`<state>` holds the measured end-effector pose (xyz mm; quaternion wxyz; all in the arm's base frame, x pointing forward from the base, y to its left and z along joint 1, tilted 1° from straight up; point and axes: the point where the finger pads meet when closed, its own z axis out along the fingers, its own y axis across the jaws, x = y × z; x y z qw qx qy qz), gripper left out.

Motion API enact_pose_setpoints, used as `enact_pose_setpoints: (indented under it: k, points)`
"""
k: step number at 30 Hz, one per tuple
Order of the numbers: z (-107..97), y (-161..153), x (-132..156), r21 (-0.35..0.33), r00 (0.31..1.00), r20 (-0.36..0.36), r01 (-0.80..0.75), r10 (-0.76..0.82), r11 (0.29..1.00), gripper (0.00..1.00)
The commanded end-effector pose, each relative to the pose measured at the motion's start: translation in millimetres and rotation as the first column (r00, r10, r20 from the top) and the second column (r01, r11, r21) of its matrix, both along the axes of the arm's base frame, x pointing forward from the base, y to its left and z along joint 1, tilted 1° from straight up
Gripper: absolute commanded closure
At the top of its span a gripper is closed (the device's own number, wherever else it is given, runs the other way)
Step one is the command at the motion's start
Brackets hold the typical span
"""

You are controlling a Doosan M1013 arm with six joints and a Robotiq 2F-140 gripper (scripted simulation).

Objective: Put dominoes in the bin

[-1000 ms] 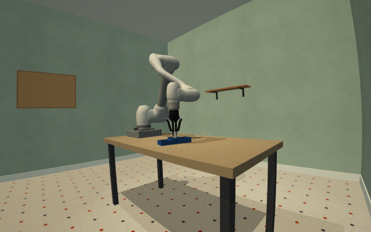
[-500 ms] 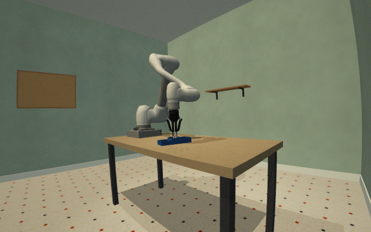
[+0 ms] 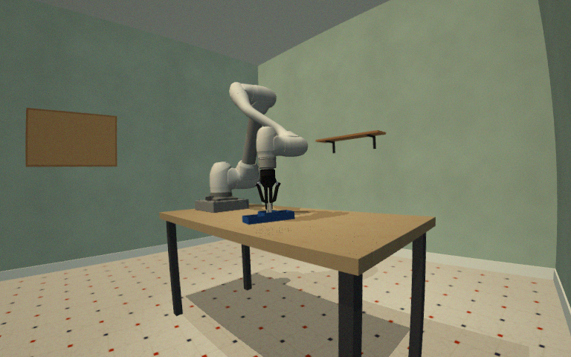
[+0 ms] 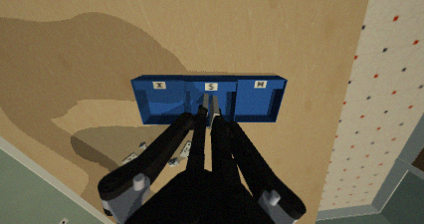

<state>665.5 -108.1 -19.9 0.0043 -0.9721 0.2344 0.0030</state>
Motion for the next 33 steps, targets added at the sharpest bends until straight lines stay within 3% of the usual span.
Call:
enact_pose_setpoints:
  k: [1,33]
  points:
    - [-5.5,2.1,-3.5,0.001,1.0,-0.005,0.001,-0.001,1.0,0.95]
    - [24.5,1.8,-3.3,0.001,1.0,-0.005,0.001,-0.001,1.0,0.95]
